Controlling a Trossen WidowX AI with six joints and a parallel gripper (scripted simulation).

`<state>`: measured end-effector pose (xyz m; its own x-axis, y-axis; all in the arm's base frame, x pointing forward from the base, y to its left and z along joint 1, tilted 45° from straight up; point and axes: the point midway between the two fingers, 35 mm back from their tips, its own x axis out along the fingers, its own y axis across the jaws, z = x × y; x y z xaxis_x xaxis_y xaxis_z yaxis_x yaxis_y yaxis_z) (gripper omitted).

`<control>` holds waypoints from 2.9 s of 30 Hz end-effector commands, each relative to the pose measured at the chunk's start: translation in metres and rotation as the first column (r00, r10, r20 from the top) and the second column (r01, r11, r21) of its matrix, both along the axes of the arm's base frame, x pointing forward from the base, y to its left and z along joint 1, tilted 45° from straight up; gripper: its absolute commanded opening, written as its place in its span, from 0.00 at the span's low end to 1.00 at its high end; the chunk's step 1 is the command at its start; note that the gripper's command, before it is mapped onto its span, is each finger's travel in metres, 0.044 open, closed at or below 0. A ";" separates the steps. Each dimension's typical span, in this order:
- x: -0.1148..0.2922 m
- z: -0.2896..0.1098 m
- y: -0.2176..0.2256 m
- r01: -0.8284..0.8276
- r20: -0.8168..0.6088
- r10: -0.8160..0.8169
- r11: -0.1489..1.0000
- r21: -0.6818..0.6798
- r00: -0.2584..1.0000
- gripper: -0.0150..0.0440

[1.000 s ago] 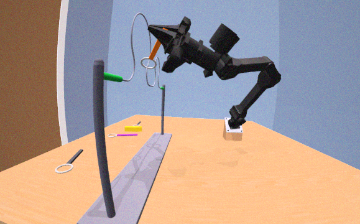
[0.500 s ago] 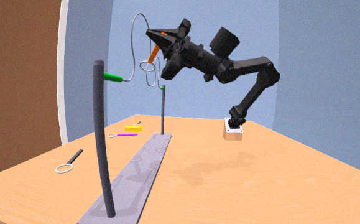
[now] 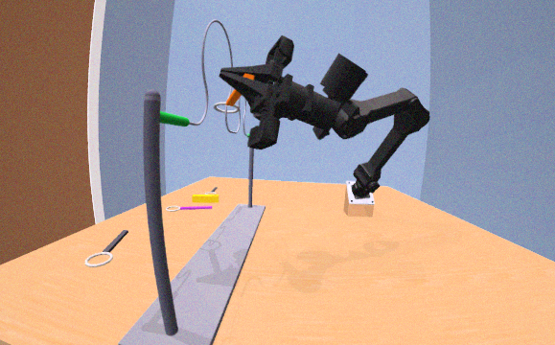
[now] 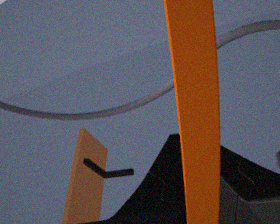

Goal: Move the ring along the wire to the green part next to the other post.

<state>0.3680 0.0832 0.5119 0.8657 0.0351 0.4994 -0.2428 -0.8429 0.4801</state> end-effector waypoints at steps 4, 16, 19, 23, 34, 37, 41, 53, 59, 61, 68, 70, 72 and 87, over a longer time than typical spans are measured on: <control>0.003 -0.015 0.021 0.001 -0.019 -0.004 0.986 -0.165 1.000 0.00; 0.008 -0.051 0.050 -0.005 -0.056 -0.022 0.896 -0.444 0.998 0.00; 0.009 -0.061 0.055 -0.009 -0.064 -0.028 0.860 -0.510 0.998 0.00; 0.010 -0.076 0.061 -0.015 -0.075 -0.037 0.806 -0.592 0.996 0.00; 0.013 -0.118 0.071 -0.037 -0.100 -0.067 0.617 -0.786 0.993 0.00; 0.013 -0.130 0.071 -0.045 -0.105 -0.076 0.557 -0.829 0.992 0.00; 0.014 -0.145 0.071 -0.056 -0.111 -0.089 0.473 -0.879 0.990 0.00; 0.013 -0.190 0.061 -0.092 -0.120 -0.129 0.209 -0.974 0.984 0.00; 0.013 -0.208 0.052 -0.109 -0.121 -0.147 0.087 -0.990 0.982 0.00; 0.012 -0.214 0.049 -0.114 -0.120 -0.152 0.050 -0.992 0.981 0.00; 0.011 -0.230 0.038 -0.129 -0.118 -0.167 -0.054 -0.990 0.979 0.00; 0.011 -0.235 0.034 -0.134 -0.117 -0.172 -0.087 -0.987 0.978 0.00; 0.011 -0.239 0.031 -0.137 -0.117 -0.175 -0.106 -0.985 0.978 0.00; 0.009 -0.256 0.015 -0.147 -0.113 -0.186 -0.180 -0.973 0.976 0.00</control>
<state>0.3769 0.1022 0.2583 0.9189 0.3190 -0.2320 -0.0342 0.6502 0.7590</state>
